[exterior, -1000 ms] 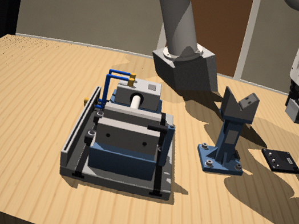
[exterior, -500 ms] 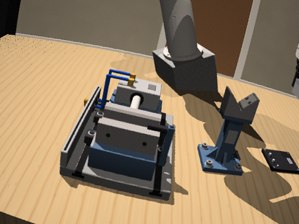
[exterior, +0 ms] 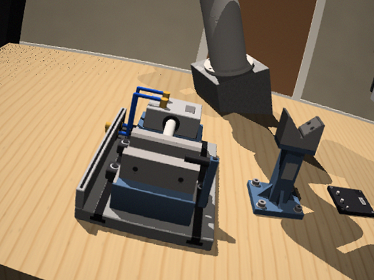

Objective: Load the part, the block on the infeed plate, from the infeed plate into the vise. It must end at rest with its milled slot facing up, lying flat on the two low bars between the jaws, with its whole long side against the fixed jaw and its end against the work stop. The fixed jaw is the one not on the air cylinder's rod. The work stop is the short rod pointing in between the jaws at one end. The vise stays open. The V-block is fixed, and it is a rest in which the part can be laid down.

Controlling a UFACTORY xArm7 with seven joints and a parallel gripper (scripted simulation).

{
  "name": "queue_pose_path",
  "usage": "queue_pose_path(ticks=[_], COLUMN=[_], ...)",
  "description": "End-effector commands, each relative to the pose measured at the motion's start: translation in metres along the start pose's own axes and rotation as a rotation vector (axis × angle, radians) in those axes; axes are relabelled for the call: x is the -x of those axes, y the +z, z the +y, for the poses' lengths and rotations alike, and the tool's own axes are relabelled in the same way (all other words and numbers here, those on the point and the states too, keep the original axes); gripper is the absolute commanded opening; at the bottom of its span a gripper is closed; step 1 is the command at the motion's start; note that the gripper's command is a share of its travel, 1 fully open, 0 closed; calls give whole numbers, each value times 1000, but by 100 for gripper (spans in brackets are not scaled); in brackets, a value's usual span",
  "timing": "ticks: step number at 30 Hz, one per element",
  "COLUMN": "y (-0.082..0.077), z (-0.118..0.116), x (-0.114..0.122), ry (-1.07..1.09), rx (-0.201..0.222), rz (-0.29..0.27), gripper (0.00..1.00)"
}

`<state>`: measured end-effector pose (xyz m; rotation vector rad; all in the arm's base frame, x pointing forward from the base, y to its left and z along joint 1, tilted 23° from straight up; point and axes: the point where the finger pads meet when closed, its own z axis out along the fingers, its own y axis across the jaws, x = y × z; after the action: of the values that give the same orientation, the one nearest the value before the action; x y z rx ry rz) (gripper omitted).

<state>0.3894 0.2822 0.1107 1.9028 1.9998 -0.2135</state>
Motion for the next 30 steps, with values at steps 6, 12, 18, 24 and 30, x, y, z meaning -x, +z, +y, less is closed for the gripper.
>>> queue_pose_path(ticks=[6, 12, 18, 24, 30], y=[-11, -12, -12, -12, -12], z=[1, 1, 1, 1, 1], x=[-1, -1, -1, -1, -1], ry=[0, 0, 0, 0, 0], rx=[4, 4, 4, 4, 4], rz=[3, 3, 3, 3, 3], gripper=[0, 0, 0, 0, 0])
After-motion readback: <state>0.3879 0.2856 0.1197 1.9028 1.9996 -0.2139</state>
